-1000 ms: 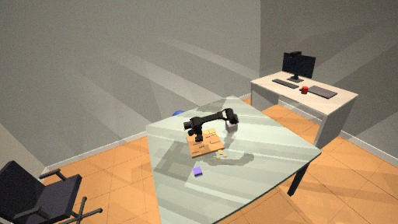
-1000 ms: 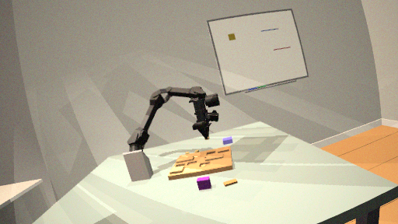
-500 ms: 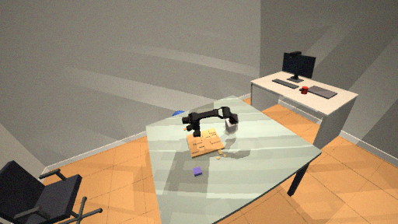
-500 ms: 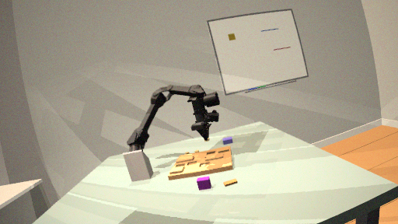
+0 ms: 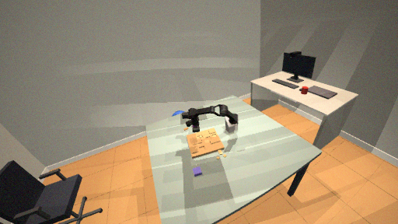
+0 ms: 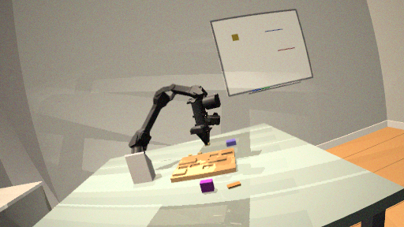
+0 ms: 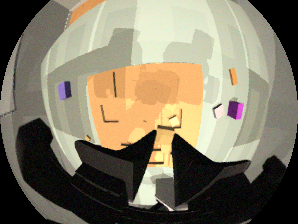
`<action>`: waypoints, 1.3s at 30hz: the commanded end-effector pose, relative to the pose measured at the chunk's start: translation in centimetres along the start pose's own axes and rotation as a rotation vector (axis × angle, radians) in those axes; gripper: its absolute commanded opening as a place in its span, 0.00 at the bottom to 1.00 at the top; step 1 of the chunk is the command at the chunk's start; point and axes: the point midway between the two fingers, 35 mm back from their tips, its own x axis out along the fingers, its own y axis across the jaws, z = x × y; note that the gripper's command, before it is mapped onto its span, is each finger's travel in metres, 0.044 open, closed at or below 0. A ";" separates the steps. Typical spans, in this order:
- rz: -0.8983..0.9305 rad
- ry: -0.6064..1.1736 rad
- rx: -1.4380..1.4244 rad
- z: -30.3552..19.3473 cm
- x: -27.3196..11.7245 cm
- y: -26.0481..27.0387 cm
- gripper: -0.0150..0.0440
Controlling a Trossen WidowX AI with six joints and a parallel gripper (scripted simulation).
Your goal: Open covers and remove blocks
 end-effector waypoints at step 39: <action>0.009 0.021 0.001 -4.1 0.9 -16.3 0.39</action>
